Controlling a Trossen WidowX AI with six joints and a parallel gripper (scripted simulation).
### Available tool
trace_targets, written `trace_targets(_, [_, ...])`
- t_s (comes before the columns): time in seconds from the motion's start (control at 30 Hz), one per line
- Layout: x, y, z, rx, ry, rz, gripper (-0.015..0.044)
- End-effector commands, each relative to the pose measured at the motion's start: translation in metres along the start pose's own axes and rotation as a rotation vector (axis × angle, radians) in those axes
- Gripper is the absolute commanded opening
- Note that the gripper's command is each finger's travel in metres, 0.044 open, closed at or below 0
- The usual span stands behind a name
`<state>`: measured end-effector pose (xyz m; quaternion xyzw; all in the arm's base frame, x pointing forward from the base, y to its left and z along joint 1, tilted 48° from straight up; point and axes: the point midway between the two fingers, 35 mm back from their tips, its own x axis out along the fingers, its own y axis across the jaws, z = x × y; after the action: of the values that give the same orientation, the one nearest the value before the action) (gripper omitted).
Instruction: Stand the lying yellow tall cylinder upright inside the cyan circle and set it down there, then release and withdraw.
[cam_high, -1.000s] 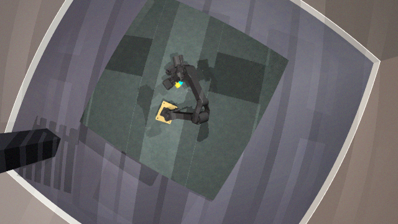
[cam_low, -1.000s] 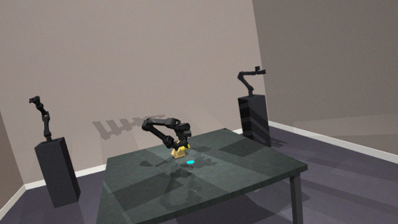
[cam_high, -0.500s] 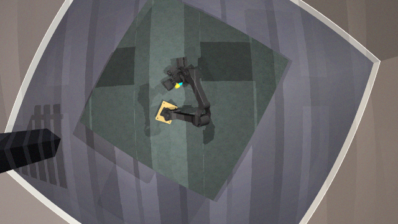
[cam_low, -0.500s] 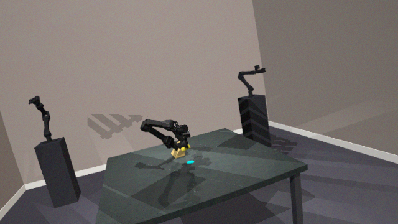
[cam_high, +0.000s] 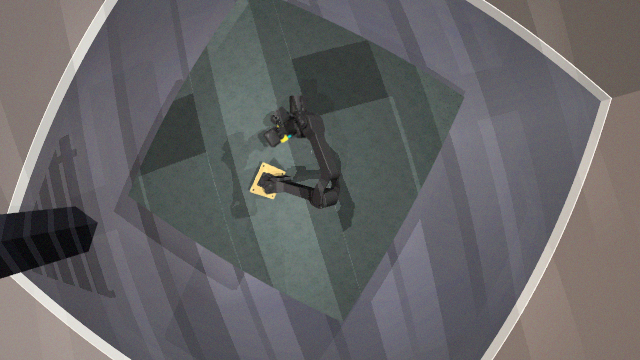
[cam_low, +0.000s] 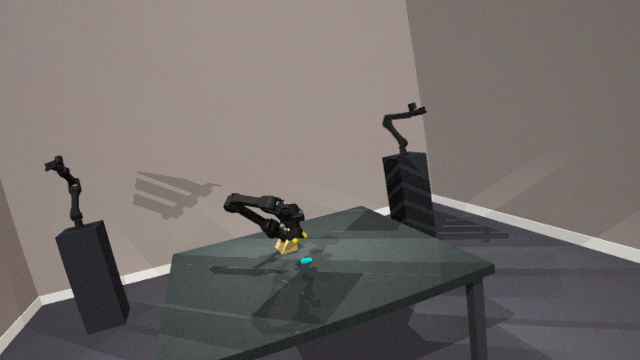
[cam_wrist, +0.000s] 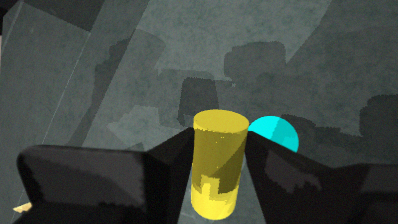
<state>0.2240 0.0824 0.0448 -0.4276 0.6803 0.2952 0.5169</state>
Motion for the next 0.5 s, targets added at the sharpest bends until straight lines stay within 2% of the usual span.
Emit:
trace_targets(0.0, [-0.0001, 0.0015, -0.0005, -0.005, -0.034, 0.012, 0.0105])
trace_targets(0.47, [0.0010, 0.0019, -0.0012, -0.016, -0.130, 0.041, 0.0105])
